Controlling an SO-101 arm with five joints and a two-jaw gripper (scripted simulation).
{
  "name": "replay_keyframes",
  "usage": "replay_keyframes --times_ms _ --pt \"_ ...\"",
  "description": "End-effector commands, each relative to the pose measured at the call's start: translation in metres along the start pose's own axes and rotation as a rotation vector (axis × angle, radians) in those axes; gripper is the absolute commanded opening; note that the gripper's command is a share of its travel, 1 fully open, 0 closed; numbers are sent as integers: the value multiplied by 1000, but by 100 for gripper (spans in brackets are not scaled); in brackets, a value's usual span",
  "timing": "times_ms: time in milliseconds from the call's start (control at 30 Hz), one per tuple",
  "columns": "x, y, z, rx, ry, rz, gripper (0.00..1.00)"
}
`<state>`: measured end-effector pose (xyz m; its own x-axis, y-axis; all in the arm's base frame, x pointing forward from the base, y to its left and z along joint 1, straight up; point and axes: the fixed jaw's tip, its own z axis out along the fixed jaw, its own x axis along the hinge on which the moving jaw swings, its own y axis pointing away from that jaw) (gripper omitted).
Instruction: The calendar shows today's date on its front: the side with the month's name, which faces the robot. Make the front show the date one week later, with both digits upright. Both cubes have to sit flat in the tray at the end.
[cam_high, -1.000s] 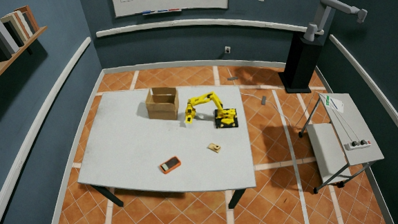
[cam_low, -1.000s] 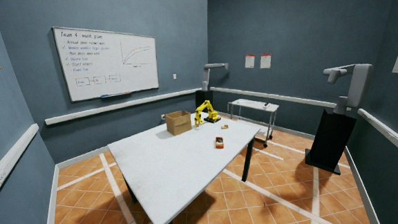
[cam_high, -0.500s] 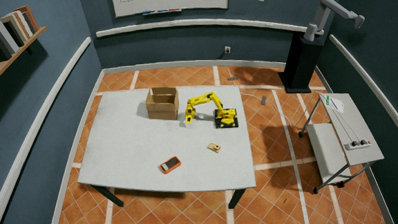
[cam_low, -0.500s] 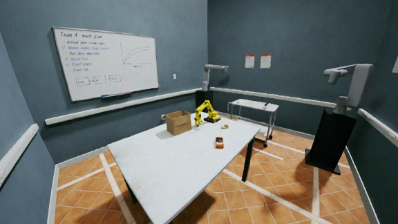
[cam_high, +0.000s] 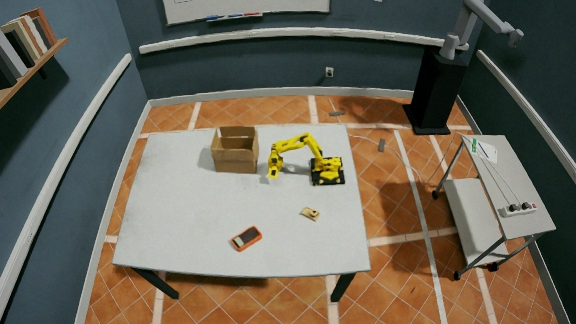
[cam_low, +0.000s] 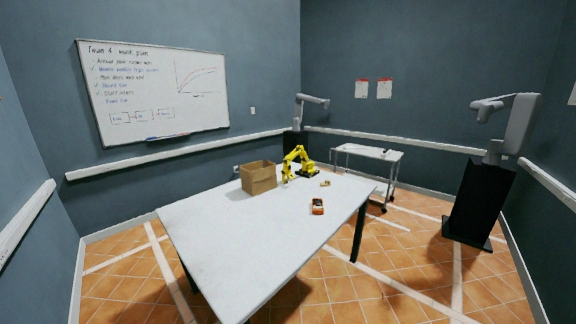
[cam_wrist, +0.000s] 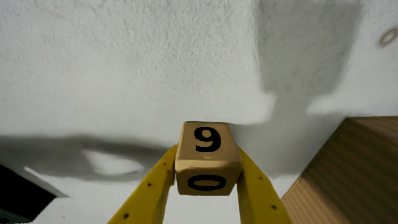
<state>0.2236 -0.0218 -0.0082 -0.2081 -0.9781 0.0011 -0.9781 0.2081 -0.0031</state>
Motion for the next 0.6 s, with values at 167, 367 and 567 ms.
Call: replay_keyframes --times_ms 167,367,567 --pt "-1 2 2 -18 1 -1 0" --pt "-1 2 1 -18 1 -1 0" --pt "-2 1 -8 -18 1 -1 0"
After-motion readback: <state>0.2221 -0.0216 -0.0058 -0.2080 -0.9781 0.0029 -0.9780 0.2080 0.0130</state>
